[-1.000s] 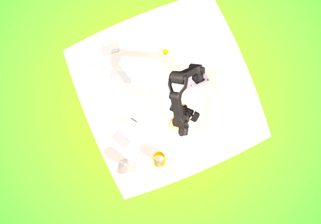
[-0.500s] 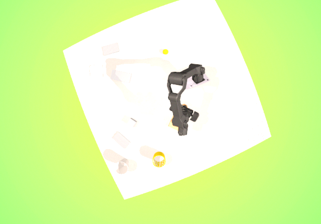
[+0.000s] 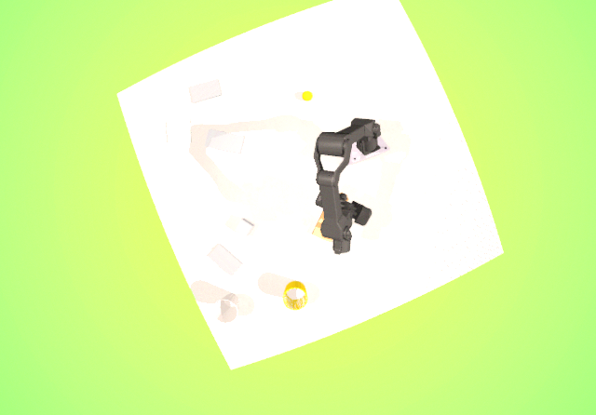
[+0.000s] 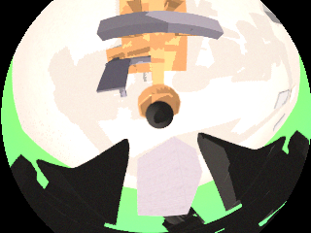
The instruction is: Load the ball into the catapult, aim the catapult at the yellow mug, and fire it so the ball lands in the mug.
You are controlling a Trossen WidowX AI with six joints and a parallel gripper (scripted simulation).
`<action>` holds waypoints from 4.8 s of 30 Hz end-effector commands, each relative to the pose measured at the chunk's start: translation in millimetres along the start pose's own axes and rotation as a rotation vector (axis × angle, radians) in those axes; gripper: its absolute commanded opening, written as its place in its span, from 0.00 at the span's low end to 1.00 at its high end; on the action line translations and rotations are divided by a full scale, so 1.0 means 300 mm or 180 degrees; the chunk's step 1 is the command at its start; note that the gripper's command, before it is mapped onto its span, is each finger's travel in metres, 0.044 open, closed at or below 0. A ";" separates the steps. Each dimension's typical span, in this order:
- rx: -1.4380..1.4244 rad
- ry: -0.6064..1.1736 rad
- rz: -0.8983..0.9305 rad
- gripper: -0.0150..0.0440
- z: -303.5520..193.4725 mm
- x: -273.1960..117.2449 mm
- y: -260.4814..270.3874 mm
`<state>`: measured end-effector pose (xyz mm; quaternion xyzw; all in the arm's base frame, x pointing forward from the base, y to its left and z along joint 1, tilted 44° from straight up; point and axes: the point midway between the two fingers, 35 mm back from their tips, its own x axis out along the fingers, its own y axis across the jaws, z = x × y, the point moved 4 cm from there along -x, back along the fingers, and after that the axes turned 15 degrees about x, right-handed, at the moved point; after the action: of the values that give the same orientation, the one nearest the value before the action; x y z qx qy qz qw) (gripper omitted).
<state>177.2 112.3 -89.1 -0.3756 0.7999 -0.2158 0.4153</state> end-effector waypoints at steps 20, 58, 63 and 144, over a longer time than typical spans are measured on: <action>-0.0243 -0.1426 0.0626 1.00 0.246 -0.418 0.103; -0.0253 -0.3232 0.0884 1.00 0.582 -0.823 0.117; -0.0253 -0.3232 0.0884 0.78 0.582 -0.823 0.117; -0.5058 -0.0962 -0.3066 0.25 -0.147 -0.085 0.348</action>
<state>115.7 212.7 -127.5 -0.8525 0.4274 0.2953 0.0575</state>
